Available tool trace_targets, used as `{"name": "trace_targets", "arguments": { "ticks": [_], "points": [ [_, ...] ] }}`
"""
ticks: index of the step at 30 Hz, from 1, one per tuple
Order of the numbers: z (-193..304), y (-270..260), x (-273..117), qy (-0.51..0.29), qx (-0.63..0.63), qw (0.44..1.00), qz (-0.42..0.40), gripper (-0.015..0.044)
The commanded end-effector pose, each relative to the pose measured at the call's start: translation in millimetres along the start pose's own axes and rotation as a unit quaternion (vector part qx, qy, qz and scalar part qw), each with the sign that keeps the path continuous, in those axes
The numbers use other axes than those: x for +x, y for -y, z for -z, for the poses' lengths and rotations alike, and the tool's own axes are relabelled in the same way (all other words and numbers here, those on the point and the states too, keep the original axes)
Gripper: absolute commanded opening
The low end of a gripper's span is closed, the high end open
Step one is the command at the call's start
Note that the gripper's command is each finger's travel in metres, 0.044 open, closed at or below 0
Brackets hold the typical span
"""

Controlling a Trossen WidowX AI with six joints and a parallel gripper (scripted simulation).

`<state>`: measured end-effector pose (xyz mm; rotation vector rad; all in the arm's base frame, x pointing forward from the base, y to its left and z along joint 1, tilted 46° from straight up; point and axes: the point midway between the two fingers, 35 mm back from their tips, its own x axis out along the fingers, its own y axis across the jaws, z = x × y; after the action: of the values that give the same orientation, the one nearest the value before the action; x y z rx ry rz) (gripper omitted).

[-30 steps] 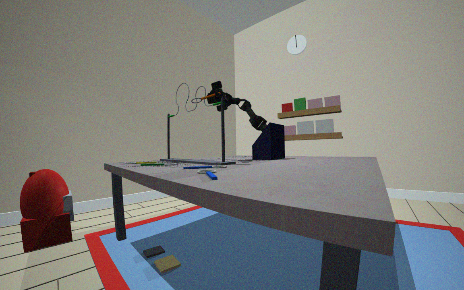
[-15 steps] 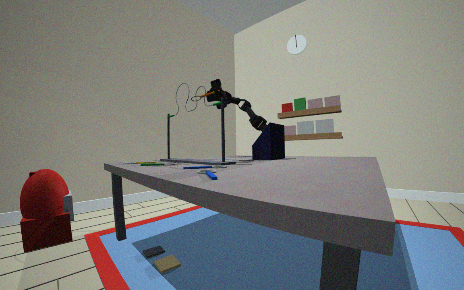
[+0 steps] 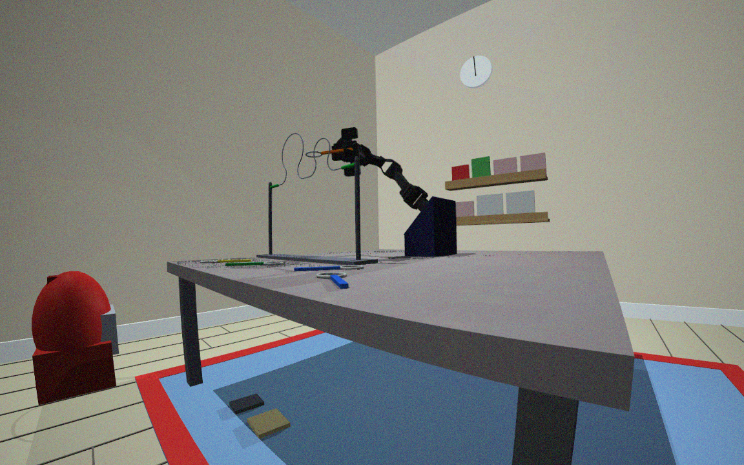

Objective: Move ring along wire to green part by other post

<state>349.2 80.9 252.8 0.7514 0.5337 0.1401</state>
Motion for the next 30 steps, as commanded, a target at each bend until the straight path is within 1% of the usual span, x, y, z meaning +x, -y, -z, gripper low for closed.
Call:
{"name": "trace_targets", "arguments": {
  "ticks": [1,15,30],
  "points": [
    [-0.7,5.4,0.5,0.006,-0.041,0.999,0.022,-0.015],
    [-4.4,24.6,0.9,0.021,-0.168,0.981,0.093,-0.015],
    [-13.7,43.5,-1.8,0.038,-0.301,0.938,0.167,-0.015]
  ]
}}
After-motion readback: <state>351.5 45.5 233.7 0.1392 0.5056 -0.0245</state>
